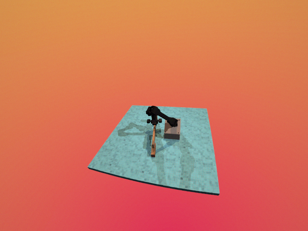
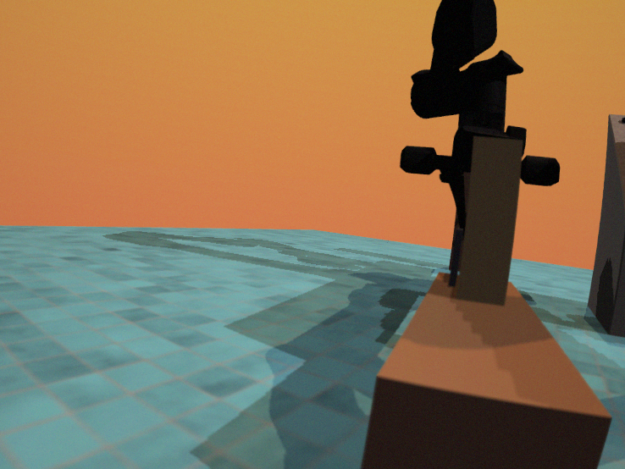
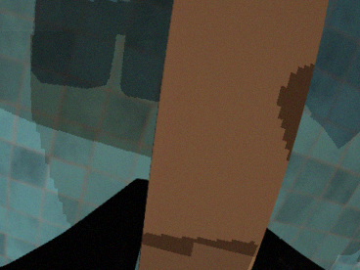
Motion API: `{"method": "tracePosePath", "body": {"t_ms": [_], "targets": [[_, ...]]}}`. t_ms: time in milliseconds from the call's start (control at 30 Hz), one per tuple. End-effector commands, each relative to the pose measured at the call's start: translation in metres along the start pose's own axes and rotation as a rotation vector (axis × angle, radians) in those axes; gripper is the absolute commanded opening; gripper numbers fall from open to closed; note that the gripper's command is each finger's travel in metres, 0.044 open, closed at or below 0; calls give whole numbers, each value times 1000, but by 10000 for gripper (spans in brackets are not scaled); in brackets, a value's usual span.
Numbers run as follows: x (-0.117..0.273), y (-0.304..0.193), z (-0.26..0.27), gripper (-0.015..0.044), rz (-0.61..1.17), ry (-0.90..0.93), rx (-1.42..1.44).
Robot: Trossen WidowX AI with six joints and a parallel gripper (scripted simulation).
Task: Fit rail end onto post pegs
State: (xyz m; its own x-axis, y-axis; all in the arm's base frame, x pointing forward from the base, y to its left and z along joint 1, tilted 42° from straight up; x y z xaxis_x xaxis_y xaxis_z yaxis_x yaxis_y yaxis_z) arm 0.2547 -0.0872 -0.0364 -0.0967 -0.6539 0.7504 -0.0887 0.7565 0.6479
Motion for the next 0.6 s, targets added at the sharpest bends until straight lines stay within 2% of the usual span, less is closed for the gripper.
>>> {"method": "tracePosePath", "body": {"t_ms": [0, 567], "targets": [[2, -3, -1, 0, 2, -7, 1], [1, -8, -1, 0, 2, -7, 1]]}}
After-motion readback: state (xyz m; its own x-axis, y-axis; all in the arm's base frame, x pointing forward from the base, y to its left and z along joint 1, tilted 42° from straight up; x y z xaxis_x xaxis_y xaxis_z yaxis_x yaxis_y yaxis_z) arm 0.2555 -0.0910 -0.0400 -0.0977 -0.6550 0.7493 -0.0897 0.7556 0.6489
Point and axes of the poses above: the point midway between the two fingers, 35 mm back from their tips, its own x axis back along the fingers, its own z axis across the jaws, y = z × x, the point moved 8 cm from there along x, back along the fingers, and after that the axes turned 1 degree about x, right-handed, at the moved point
